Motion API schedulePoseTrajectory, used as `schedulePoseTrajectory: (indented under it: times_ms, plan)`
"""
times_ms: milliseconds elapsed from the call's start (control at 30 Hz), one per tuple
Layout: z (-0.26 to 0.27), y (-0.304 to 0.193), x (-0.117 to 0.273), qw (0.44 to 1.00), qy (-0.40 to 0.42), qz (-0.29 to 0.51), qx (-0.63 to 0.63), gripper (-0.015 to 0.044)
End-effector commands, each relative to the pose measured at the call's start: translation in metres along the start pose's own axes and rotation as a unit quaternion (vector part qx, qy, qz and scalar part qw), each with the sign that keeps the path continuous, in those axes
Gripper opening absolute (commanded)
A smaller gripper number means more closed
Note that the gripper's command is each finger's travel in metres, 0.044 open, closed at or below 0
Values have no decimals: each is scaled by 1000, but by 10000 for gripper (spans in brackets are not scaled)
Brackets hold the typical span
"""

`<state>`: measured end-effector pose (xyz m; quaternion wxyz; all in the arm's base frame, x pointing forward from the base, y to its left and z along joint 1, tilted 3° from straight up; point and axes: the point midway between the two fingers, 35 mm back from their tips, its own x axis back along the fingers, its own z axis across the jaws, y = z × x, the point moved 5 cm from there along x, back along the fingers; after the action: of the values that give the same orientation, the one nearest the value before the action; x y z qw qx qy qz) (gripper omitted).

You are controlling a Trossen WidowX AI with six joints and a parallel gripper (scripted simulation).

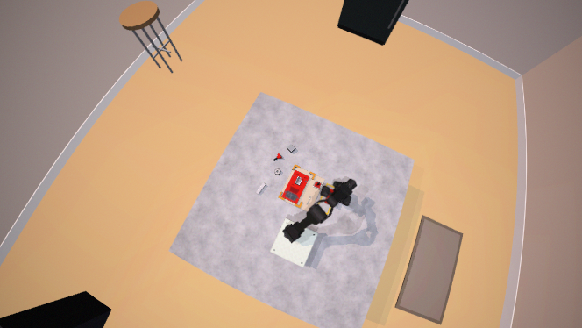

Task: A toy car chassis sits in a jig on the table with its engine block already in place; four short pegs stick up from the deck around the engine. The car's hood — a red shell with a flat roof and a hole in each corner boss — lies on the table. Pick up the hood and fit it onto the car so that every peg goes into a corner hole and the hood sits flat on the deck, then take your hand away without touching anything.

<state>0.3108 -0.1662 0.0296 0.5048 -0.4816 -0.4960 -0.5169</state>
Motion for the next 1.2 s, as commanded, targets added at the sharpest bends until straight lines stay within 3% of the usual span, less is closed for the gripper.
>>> schedulePoseTrajectory:
  times_ms: [0,433,600,1167]
  plan:
    - [0,1,22,1000,-3,-5,3,0]
    - [0,1,65,1000,-3,-5,3,0]
    - [0,2,60,1000,-2,-3,0,0]
    - [84,26,63,1000,0,-5,-8,0]
